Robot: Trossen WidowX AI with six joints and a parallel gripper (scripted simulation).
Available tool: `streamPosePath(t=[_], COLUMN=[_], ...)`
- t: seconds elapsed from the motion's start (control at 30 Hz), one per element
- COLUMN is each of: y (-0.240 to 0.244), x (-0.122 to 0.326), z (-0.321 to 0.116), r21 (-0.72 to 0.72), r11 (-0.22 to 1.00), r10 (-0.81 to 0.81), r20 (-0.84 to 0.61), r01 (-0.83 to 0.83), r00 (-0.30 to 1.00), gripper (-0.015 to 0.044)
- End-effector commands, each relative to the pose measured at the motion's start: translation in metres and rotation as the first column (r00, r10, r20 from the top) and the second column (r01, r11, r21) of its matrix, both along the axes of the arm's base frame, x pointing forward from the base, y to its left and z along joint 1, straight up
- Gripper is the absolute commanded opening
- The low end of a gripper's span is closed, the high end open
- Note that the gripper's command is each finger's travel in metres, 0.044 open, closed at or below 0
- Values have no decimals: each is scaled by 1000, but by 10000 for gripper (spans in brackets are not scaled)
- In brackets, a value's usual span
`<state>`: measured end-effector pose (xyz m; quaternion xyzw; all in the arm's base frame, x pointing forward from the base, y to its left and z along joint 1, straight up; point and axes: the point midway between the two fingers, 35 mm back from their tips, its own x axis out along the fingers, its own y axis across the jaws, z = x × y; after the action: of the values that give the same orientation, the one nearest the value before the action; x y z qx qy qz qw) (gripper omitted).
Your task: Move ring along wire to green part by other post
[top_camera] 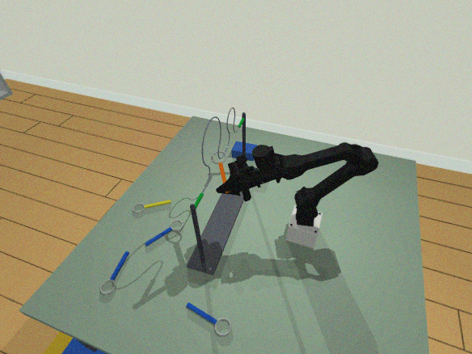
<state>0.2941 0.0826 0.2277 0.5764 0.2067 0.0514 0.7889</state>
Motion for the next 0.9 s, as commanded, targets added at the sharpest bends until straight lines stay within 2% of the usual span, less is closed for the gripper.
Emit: streamPosePath(t=[0.0,0.87], y=[3,5], x=[0,0], z=[14,70], r21=[71,420], r11=[997,907], r10=[4,-12], r20=[21,77], r01=[-5,-21], r00=[1000,997], gripper=[-150,-150])
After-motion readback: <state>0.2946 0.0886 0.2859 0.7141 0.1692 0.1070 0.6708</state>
